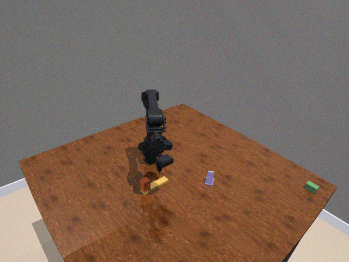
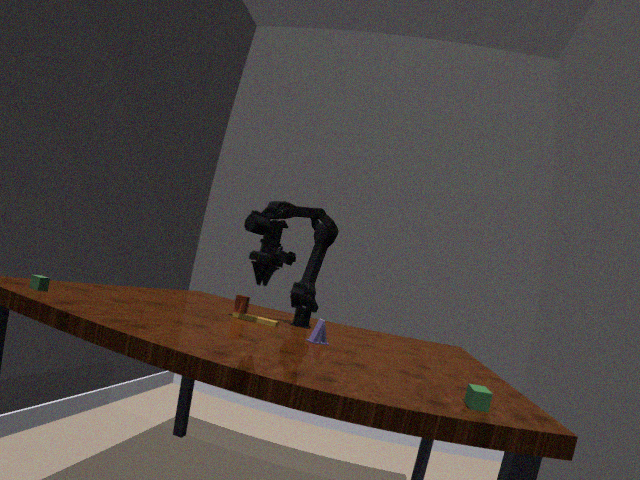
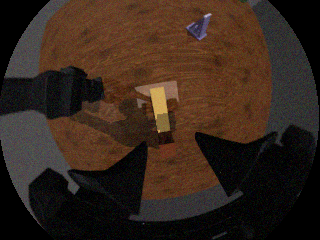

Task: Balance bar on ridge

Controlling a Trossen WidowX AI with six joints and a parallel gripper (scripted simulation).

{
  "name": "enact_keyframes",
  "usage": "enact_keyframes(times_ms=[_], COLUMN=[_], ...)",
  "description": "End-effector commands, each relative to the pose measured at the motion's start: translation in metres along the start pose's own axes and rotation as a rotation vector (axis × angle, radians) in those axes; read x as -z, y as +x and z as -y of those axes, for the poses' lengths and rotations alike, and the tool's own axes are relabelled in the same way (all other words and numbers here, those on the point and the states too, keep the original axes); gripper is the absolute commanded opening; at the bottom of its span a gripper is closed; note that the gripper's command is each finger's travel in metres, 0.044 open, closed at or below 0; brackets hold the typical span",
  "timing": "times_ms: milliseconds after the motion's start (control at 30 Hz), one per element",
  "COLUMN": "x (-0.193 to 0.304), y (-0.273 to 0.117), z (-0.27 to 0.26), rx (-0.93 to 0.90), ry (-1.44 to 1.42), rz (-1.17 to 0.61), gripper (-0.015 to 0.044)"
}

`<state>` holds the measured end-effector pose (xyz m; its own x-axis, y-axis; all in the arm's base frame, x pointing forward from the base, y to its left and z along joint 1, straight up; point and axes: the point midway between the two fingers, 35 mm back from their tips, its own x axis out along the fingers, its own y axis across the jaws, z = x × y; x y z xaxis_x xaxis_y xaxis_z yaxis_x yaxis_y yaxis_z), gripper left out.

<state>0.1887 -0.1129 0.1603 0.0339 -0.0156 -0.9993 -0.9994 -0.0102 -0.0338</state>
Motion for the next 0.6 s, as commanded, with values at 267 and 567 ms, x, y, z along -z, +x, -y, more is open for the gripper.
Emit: enact_keyframes(times_ms=[267,567], x=[-0.001,-0.003], y=[0.073,0.09], z=[-0.003,-0.006], rx=[-0.013,-0.013], ry=[-0.007,-0.007], rz=[0.003,0.003], gripper=[0.0315,0.0315])
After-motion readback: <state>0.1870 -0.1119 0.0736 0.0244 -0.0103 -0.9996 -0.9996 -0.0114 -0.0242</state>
